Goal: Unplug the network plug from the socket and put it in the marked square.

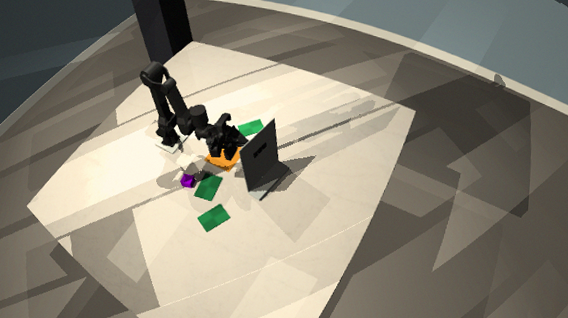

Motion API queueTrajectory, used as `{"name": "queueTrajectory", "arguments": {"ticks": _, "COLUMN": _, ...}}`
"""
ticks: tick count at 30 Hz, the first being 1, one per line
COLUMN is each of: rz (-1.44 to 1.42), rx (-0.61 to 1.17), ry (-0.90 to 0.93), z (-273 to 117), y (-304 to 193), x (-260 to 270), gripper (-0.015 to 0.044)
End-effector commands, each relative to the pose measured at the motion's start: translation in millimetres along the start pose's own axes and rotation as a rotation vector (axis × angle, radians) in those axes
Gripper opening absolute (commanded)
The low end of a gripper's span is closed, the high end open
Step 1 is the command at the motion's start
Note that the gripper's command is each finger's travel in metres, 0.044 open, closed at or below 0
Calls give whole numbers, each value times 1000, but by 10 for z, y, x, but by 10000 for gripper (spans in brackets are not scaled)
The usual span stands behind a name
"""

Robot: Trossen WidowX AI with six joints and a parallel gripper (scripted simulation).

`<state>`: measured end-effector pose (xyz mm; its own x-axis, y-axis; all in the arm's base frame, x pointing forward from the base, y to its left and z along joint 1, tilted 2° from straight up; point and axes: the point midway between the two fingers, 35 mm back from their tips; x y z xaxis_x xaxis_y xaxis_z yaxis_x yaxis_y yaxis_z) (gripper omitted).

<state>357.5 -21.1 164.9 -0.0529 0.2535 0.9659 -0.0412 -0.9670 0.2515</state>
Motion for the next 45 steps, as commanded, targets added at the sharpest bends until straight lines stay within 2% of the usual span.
{"name": "queueTrajectory", "arguments": {"ticks": 1, "rz": 3, "rx": -2, "ry": -1, "z": -43, "y": -10, "x": -2, "gripper": 0}}
{"name": "queueTrajectory", "arguments": {"ticks": 45, "rz": 4, "rx": -2, "ry": -4, "z": -287, "y": -104, "x": 19, "gripper": 0}}
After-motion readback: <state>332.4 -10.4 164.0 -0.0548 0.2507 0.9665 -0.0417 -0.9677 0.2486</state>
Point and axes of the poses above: the point midway between the two fingers, 35 mm back from their tips, its own z axis out along the fingers, its own x axis across the jaws, y = z × x, and after that the axes turned 15 degrees about -z, right-handed
